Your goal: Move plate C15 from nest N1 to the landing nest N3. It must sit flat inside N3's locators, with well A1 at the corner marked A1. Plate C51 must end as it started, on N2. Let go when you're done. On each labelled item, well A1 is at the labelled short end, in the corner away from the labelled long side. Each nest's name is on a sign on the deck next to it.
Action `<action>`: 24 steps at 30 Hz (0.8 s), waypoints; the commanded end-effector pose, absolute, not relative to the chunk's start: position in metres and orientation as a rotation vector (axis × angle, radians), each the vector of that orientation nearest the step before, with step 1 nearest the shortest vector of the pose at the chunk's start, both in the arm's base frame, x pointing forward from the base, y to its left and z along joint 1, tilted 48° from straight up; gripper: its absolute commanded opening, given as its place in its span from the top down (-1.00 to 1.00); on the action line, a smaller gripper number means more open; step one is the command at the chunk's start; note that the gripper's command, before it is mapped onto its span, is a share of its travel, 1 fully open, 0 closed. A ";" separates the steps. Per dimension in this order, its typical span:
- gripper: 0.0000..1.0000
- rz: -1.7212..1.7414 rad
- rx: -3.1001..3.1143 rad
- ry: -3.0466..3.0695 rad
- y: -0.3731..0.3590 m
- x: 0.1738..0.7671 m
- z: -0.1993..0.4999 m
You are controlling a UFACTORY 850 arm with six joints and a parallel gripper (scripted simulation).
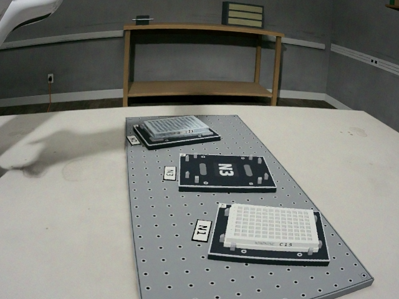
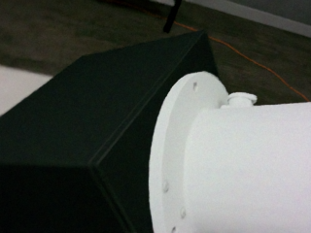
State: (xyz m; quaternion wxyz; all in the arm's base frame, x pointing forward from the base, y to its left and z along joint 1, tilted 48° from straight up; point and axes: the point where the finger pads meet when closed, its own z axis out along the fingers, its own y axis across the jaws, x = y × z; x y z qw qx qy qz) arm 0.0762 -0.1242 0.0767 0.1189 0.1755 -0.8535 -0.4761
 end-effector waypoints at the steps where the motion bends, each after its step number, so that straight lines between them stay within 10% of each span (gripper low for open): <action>1: -1.00 -1.451 0.671 -2.543 -0.127 0.092 0.073; 24: -1.00 -1.511 1.478 -2.671 -0.141 0.171 0.057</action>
